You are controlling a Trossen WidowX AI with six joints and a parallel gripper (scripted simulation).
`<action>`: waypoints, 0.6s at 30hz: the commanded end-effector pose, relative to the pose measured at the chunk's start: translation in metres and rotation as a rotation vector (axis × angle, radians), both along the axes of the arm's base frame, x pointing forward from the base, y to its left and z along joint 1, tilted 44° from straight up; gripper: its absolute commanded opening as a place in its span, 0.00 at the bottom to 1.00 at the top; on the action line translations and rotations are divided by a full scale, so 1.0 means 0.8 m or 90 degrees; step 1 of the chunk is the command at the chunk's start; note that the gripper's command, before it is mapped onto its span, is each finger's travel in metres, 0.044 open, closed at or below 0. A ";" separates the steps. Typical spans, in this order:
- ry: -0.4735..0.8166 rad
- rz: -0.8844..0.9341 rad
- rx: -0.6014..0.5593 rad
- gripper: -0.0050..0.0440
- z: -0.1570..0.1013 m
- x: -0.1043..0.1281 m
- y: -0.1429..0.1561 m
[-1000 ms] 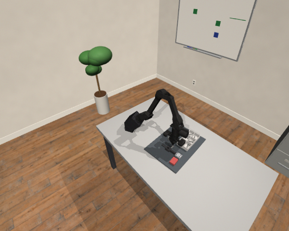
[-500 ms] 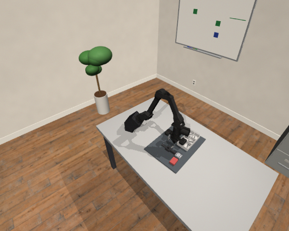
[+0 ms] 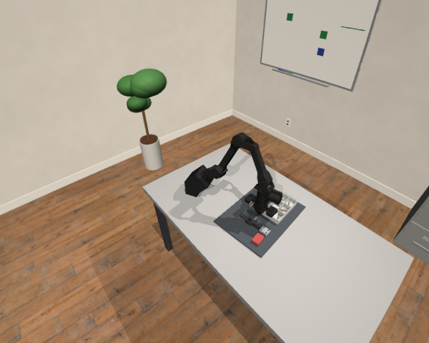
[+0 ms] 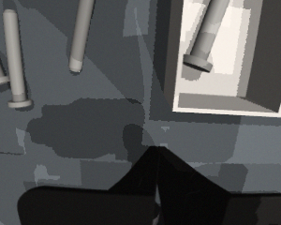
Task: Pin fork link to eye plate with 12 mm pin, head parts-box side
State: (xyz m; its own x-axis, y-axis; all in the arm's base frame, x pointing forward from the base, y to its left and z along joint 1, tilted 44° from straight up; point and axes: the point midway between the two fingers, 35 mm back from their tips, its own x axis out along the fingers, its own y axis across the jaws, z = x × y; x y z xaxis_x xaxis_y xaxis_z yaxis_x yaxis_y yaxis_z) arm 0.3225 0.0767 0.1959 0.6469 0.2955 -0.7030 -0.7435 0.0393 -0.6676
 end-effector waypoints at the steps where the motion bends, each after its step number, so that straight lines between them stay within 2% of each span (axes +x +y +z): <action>1: 0.012 -0.001 -0.001 0.10 -0.013 0.004 0.003; 18: 0.012 -0.001 -0.001 0.10 -0.013 0.008 0.005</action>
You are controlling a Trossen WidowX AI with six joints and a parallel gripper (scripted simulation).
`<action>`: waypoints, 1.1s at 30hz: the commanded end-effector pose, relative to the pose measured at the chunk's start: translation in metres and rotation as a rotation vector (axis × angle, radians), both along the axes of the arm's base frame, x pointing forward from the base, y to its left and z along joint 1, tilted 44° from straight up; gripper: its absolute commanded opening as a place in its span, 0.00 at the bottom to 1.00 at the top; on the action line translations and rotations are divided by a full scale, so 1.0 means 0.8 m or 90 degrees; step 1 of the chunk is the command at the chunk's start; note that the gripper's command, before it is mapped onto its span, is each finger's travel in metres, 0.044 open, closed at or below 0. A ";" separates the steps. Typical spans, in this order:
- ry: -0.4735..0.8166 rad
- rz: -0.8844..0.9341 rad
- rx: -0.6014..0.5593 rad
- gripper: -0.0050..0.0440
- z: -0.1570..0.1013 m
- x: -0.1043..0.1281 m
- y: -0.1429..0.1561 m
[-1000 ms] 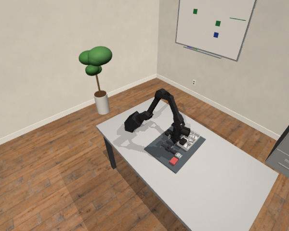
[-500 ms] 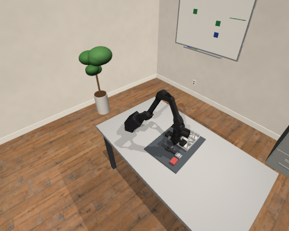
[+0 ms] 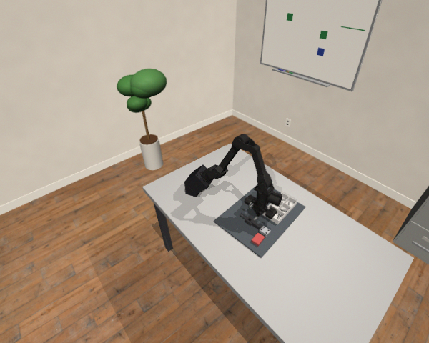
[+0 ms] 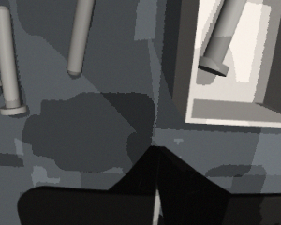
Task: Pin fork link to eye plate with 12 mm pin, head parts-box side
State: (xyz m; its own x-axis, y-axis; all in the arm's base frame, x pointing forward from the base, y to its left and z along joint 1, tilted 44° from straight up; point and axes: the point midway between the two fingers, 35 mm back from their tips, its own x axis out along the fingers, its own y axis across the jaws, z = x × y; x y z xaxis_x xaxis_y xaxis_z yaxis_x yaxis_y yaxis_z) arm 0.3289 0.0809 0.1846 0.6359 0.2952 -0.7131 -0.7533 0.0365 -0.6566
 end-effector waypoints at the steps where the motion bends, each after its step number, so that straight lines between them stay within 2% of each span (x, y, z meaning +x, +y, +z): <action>1: 0.003 -0.002 0.000 0.10 0.001 0.000 0.000; 33: 0.003 -0.002 0.000 0.10 -0.006 0.002 -0.008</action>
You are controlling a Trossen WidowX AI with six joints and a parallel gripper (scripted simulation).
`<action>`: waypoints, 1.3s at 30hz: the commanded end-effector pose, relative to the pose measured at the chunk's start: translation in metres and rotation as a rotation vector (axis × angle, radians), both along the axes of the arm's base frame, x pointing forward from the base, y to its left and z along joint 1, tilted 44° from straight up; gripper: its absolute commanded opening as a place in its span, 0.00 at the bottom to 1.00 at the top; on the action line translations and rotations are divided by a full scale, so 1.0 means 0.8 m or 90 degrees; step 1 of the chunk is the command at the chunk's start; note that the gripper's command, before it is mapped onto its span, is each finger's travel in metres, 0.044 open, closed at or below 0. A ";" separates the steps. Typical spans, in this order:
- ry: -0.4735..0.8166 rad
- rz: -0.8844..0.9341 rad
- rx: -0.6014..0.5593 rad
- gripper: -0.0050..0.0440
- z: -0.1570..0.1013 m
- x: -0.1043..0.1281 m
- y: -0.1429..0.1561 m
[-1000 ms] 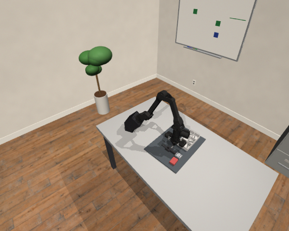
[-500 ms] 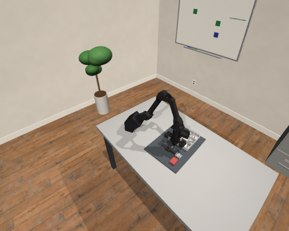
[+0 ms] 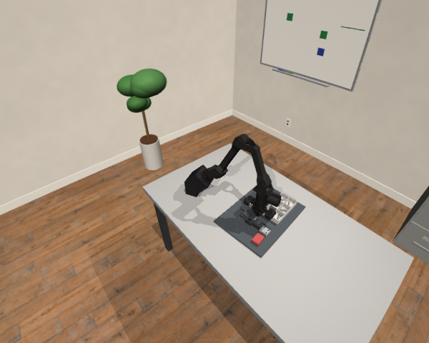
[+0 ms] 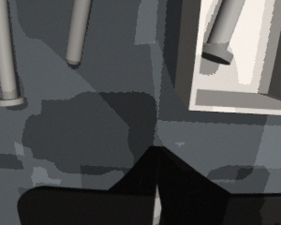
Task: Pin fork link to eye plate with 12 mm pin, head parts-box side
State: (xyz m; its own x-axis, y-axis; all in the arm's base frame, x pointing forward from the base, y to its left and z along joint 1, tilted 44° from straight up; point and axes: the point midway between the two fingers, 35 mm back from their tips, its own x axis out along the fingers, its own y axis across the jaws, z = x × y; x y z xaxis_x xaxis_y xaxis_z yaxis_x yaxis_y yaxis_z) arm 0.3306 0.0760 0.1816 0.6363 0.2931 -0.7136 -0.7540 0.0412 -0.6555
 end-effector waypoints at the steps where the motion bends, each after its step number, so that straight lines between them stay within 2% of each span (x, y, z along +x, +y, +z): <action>1: 0.002 0.001 -0.001 0.10 -0.003 0.000 -0.002; 39: 0.002 0.001 -0.001 0.10 -0.006 0.003 -0.017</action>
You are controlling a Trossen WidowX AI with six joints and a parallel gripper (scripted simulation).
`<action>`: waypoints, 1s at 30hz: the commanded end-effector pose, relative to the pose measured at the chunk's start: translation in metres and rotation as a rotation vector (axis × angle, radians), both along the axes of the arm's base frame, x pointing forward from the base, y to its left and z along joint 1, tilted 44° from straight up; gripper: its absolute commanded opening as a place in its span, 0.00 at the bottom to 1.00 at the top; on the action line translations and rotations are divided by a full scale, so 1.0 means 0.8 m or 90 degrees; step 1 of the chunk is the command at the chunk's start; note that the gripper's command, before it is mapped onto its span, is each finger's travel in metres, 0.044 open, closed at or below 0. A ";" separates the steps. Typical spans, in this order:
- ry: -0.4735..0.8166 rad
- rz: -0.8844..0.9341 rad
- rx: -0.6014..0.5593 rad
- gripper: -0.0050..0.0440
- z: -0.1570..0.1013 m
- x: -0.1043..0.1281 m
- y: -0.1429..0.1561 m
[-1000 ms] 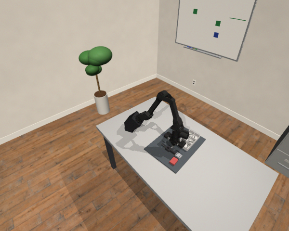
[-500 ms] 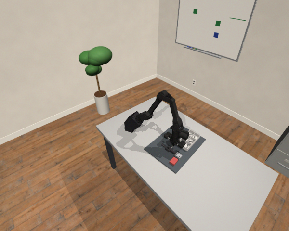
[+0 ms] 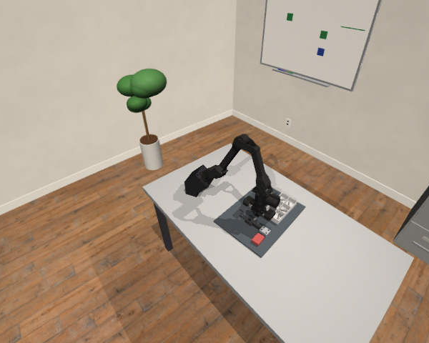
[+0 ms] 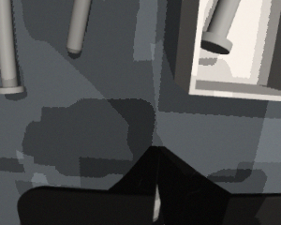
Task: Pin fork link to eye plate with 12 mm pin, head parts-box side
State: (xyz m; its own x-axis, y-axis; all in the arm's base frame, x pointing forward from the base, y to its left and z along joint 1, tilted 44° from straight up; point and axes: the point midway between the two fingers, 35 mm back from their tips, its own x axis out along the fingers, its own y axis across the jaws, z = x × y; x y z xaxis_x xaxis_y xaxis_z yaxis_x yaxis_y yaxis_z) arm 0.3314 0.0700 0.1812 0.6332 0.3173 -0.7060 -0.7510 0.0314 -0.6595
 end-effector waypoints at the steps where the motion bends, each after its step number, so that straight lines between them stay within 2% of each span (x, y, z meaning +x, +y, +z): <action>1: 0.005 -0.014 -0.009 0.10 -0.006 0.002 -0.010; 30: 0.005 -0.014 -0.009 0.10 -0.009 0.004 -0.022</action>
State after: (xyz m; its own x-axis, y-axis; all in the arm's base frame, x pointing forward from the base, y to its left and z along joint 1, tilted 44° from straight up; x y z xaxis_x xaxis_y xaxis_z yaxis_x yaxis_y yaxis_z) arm 0.3342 0.0552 0.1771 0.6374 0.2980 -0.7106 -0.7520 0.0394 -0.6580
